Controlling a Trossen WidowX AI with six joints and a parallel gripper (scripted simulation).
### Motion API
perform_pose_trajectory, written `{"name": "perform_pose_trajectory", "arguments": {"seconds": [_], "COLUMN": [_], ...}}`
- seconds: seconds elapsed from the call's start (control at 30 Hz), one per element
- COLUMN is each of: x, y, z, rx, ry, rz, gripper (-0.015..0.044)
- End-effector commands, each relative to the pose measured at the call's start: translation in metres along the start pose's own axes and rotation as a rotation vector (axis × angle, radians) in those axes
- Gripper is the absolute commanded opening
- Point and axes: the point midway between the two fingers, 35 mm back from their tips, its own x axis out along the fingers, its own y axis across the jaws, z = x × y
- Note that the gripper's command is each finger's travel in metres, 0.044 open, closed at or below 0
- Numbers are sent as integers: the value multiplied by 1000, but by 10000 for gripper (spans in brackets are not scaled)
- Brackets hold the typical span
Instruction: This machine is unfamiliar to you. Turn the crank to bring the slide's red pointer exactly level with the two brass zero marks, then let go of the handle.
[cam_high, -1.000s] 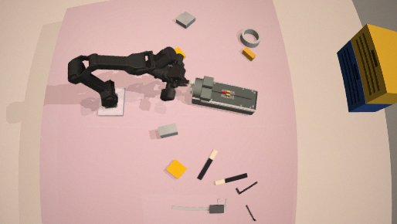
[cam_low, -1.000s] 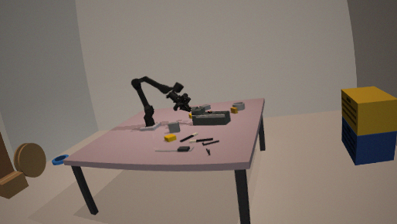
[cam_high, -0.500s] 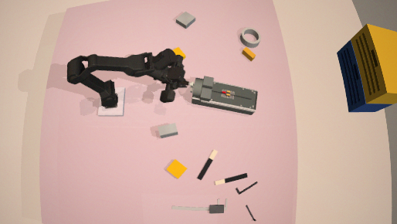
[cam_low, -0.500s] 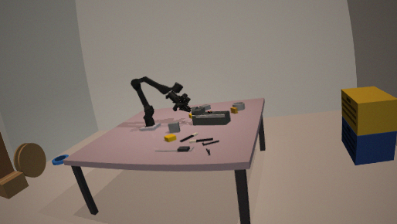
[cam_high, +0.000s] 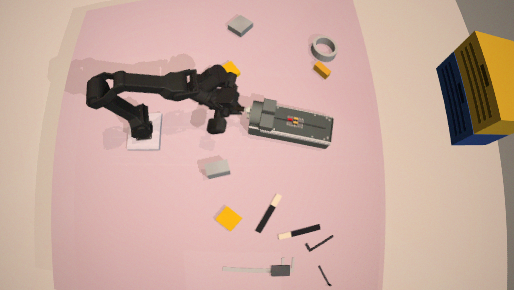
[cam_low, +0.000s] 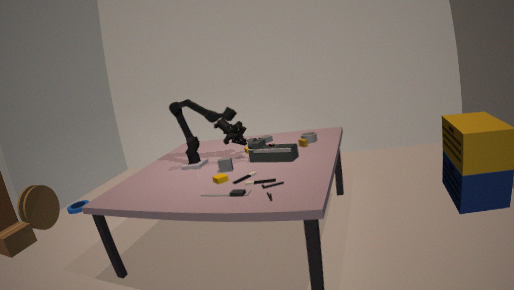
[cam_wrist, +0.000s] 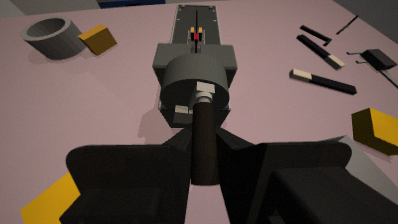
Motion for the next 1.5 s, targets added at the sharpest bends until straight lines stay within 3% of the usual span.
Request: {"name": "perform_pose_trajectory", "arguments": {"seconds": [0.0,1.47], "x": [1,11], "y": [-9,-20], "z": [-2,-10], "rx": [7,6], "ry": [1,1], "rz": [-28,-28], "gripper": [0,0]}}
